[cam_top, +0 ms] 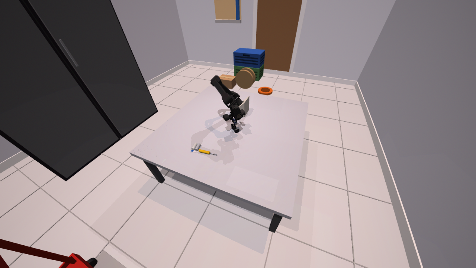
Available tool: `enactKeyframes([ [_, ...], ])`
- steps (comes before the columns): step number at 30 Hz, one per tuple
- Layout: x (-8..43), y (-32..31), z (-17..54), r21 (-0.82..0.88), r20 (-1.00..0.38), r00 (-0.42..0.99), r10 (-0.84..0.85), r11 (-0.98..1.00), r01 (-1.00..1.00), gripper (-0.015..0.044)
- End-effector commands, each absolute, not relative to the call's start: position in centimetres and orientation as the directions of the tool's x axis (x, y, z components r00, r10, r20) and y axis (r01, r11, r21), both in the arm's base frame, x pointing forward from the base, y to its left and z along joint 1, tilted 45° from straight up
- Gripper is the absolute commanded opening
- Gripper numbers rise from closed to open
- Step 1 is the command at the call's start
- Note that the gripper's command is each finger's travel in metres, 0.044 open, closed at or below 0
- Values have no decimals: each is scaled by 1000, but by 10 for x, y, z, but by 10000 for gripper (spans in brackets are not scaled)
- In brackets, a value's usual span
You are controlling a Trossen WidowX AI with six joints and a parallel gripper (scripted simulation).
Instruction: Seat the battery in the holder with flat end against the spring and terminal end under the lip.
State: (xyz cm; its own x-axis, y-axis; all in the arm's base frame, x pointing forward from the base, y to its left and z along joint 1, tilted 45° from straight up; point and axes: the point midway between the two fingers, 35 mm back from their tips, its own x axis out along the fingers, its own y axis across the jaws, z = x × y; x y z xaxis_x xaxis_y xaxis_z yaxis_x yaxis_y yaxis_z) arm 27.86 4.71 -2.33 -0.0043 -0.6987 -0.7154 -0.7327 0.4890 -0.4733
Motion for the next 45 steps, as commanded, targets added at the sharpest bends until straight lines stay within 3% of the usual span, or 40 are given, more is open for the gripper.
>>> enactKeyframes([
  [1,278,41,-29,-469,-690,-37,-723,485,-739,88],
  [14,274,16,-49,-474,-569,-175,-803,494,-729,88],
  [45,278,10,-60,-473,-450,-297,-842,507,-721,88],
])
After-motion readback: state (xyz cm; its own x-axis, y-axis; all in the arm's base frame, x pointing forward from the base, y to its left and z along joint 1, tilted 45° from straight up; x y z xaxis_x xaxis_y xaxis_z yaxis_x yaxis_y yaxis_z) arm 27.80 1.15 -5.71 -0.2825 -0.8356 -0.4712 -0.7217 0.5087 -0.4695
